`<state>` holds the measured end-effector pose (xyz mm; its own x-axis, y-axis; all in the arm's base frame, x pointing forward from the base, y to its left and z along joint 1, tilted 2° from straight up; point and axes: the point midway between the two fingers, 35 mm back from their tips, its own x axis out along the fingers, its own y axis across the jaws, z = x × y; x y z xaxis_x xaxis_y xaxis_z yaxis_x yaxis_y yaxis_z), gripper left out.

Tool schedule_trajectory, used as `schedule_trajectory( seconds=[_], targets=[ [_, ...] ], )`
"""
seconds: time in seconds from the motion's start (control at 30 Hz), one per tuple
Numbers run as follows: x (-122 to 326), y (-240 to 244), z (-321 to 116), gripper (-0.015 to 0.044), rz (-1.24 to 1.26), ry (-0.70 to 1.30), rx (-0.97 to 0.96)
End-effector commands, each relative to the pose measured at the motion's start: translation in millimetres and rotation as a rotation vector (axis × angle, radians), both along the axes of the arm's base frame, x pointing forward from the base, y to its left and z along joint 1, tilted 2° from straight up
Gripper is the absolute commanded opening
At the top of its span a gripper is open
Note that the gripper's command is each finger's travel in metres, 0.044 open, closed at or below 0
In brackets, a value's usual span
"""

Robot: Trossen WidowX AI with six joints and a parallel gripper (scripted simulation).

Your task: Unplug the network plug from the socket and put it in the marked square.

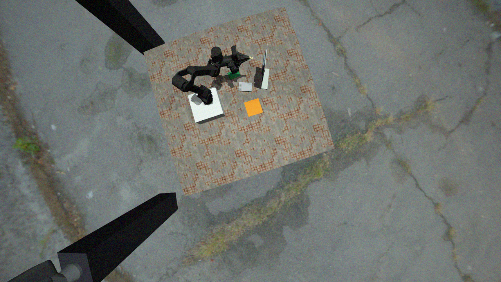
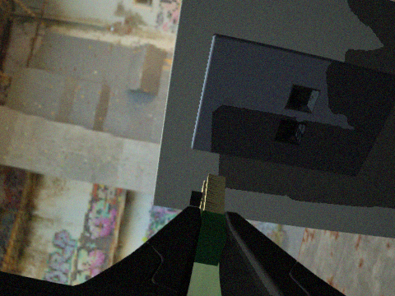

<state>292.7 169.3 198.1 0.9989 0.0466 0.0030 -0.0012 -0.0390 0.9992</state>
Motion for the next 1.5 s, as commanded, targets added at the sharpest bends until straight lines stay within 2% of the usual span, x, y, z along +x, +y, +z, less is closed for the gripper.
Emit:
schedule_trajectory(
  seconds=[0.0,0.77,1.47],
  targets=[
    [8,-8,-5,0.0,-0.014,0.023,-0.024],
    [52,-63,-55,0.0,-0.072,0.243,-0.16],
    [67,-127,-105,0.0,-0.128,0.488,-0.179]
  ],
)
